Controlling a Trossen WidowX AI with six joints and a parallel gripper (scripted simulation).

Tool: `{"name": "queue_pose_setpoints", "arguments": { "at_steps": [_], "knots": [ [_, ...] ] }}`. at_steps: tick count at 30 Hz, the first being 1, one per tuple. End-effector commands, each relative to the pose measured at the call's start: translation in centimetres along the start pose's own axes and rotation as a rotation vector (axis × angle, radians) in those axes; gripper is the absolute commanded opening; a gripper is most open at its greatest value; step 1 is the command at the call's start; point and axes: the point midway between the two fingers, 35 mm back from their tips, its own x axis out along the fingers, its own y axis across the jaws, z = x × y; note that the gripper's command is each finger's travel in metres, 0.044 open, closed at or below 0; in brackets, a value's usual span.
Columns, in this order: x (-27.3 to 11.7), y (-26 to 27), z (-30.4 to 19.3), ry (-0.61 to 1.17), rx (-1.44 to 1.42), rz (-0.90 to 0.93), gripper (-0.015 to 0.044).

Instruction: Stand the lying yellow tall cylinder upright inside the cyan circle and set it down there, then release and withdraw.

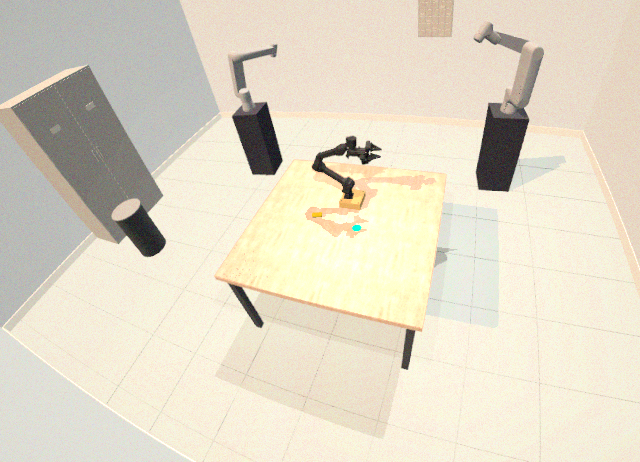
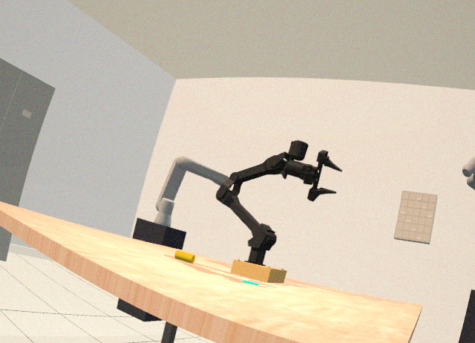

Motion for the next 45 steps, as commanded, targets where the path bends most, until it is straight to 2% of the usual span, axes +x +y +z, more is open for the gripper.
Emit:
{"name": "queue_pose_setpoints", "arguments": {
  "at_steps": [1, 4, 12, 20, 33, 45],
  "knots": [
    [0.1, 0.0, 0.2, -0.008, -0.002, 0.000, 0.0374],
    [0.6, 0.3, 2.6, -0.115, -0.030, -0.010, 0.0309],
    [0.5, 0.9, 11.3, -0.472, -0.091, -0.081, 0.0309],
    [-3.1, 0.8, 19.9, -0.793, -0.093, -0.203, 0.0309],
    [-14.4, -2.2, 29.9, -1.192, 0.049, -0.472, 0.0309],
    [-27.4, -8.3, 32.5, -1.375, 0.331, -0.719, 0.0309]
  ]
}}
